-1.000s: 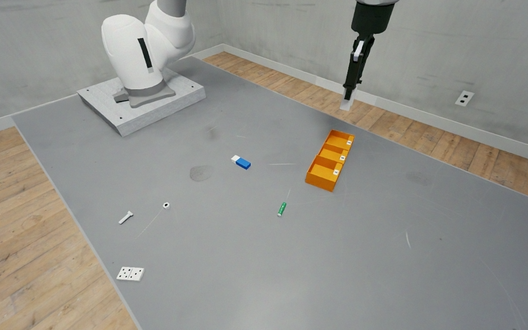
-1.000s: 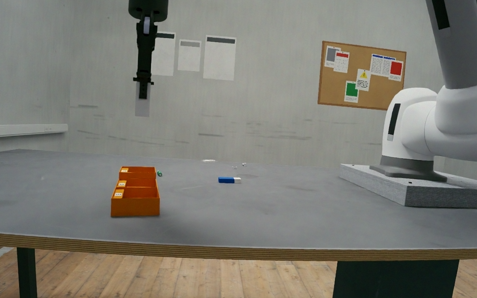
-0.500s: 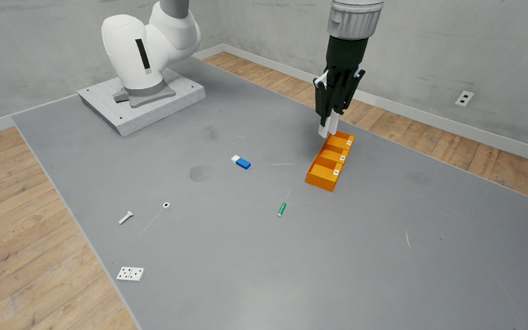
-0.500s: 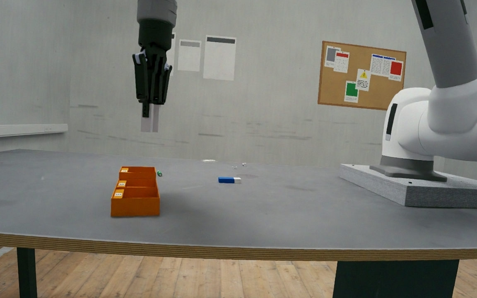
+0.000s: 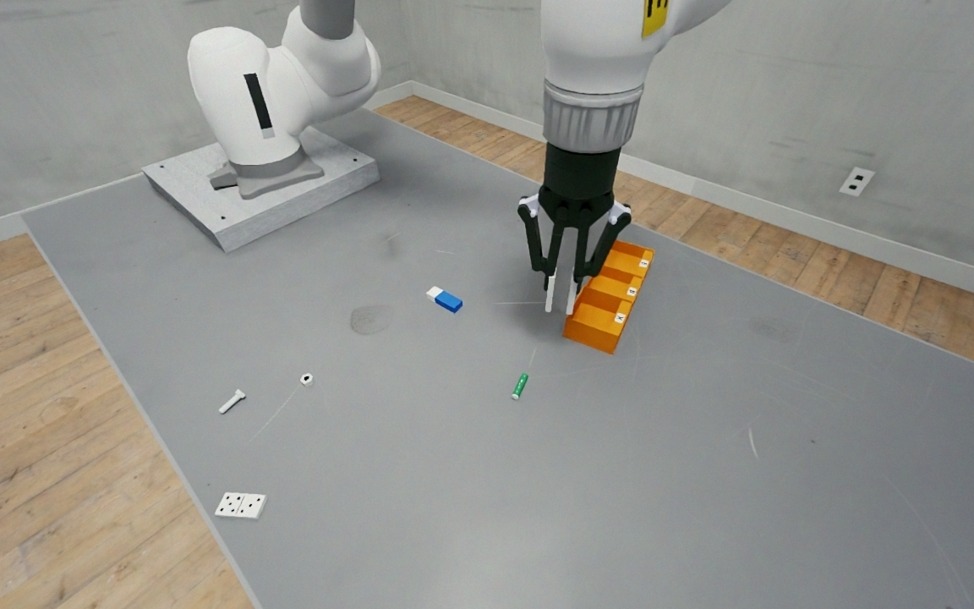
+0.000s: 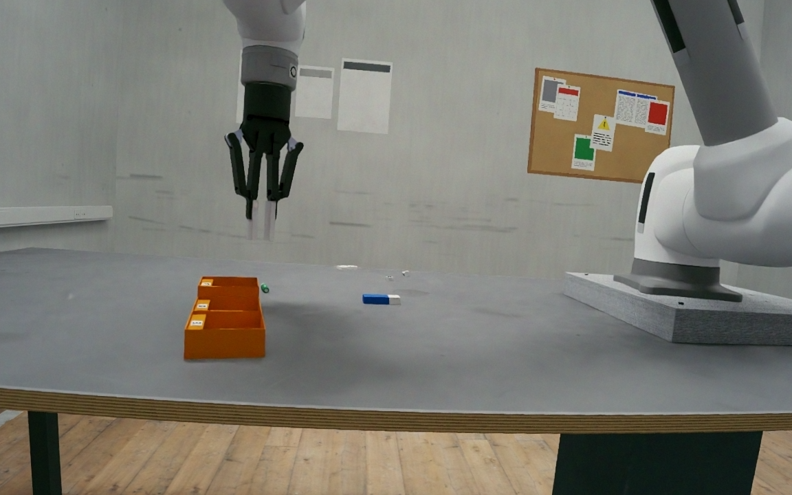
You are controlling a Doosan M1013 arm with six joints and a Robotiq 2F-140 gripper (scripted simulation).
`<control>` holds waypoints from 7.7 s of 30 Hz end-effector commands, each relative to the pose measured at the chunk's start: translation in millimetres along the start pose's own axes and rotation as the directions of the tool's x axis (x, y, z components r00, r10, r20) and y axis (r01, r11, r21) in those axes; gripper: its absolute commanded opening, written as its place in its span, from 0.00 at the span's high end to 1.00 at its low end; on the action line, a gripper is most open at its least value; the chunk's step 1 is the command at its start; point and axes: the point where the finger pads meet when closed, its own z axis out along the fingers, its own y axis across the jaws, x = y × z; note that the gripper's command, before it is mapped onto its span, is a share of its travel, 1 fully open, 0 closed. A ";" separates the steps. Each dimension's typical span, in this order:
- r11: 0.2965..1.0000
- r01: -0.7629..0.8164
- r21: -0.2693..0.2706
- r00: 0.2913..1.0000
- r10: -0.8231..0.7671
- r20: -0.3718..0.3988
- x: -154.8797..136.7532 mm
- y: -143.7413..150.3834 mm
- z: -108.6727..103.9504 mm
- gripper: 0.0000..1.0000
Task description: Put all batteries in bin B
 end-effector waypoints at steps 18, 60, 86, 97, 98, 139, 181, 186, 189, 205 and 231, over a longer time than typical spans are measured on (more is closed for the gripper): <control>0.972 -0.233 0.001 0.972 0.233 -0.008 81.9 42.6 29.2 0.77; 0.972 -0.233 0.001 0.972 0.233 -0.008 80.4 41.7 85.2 0.77; 0.972 -0.233 0.001 0.972 0.233 -0.008 80.5 41.7 99.4 0.88; 0.972 -0.233 0.001 0.972 0.233 -0.008 80.5 41.7 99.3 0.88; 0.972 -0.233 0.001 0.972 0.233 -0.008 80.5 41.7 99.3 0.88; 0.972 -0.233 0.001 0.972 0.233 -0.008 80.0 41.7 39.4 0.88; 0.972 -0.233 0.001 0.972 0.233 -0.008 -66.0 -41.7 34.1 0.88; 0.954 -0.300 0.002 0.954 0.300 -0.008 -81.7 -50.6 34.3 0.88; 0.954 -0.300 0.002 0.954 0.300 -0.008 -97.3 -59.5 34.4 0.88; 0.954 -0.300 0.002 0.954 0.300 -0.008 -144.5 -86.6 34.8 0.88; 0.954 -0.300 0.002 0.954 0.300 -0.008 -143.2 -85.8 64.8 0.88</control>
